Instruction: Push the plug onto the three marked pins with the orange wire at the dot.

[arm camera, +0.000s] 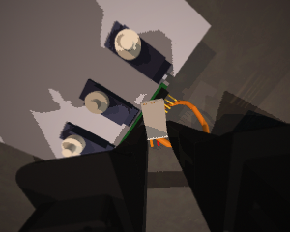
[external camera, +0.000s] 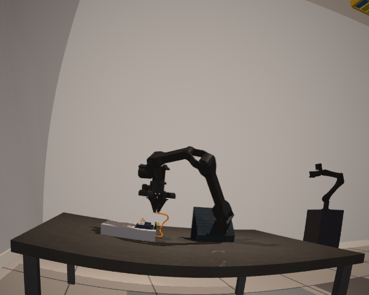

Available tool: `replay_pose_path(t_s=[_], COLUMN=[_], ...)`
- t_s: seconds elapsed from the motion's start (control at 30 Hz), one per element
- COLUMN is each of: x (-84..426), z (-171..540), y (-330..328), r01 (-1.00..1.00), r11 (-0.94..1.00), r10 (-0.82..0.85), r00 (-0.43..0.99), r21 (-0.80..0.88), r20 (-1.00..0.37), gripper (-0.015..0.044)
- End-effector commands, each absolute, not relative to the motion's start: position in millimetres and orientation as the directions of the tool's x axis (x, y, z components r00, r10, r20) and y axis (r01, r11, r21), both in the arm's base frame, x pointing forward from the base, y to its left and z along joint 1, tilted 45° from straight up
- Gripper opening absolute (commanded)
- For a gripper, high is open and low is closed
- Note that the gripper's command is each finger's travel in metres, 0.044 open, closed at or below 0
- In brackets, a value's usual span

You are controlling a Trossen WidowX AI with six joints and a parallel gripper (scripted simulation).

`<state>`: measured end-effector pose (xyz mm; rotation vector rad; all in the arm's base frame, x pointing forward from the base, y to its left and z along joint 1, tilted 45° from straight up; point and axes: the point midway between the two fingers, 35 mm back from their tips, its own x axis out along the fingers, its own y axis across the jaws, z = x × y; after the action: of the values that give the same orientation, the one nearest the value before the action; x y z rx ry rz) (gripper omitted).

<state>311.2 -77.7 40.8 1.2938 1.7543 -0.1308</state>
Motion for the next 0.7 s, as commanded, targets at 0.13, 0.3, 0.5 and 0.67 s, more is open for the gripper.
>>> replay_pose_path(t_s=[0.13,0.3,0.5,0.67], x=[291,276,257,240], z=[62,72,82,88], y=[-57,-43,-27,-14], r01=[0.627,0.494,0.318,0.161], r11=[0.562,0.625,0.678,0.702], r10=[0.701,0.702,0.703,0.704], r00=[-0.016,-0.017,-0.018,-0.018], r21=[0.539,0.605,0.663,0.693], r20=[-0.713,-0.712,-0.711,-0.710], gripper=[0.0000,0.0000,0.0000,0.0000])
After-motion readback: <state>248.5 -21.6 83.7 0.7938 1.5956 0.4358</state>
